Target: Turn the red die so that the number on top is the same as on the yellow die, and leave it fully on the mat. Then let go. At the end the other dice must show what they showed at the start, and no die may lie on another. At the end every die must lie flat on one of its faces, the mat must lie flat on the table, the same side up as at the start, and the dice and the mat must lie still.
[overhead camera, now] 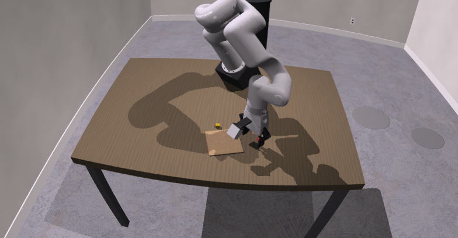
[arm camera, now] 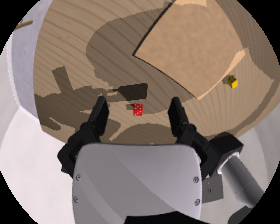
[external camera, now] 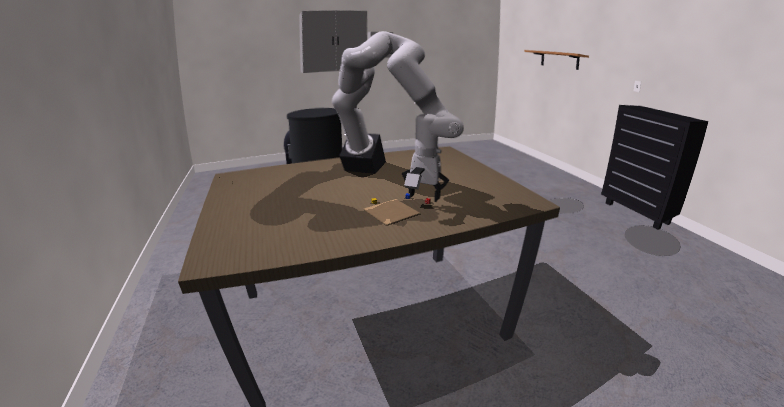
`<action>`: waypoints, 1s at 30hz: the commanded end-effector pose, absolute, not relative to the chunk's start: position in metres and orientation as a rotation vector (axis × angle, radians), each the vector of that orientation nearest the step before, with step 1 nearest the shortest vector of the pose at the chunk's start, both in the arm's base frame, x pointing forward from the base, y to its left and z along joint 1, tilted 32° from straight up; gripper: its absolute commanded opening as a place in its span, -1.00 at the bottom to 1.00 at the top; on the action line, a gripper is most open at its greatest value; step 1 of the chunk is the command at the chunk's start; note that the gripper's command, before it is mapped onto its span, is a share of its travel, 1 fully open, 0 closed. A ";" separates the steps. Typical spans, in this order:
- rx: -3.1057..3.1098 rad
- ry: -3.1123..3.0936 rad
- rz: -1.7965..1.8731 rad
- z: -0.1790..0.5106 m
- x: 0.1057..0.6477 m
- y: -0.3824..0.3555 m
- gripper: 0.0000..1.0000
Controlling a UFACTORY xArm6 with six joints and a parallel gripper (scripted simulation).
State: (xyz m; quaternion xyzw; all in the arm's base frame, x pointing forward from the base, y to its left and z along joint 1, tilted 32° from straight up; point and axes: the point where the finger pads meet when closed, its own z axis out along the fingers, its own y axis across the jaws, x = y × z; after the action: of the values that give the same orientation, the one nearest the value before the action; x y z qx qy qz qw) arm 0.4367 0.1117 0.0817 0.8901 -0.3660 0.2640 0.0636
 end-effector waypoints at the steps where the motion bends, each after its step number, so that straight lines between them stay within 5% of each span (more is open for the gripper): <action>1: 2.690 -1.106 0.800 0.083 0.437 0.112 1.00; 30: 2.690 -1.106 0.800 0.178 0.390 0.147 1.00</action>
State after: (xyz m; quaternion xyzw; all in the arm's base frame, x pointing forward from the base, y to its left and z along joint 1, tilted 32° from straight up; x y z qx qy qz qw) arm 0.3992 0.1400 0.1581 0.8903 -0.3656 0.2643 0.0619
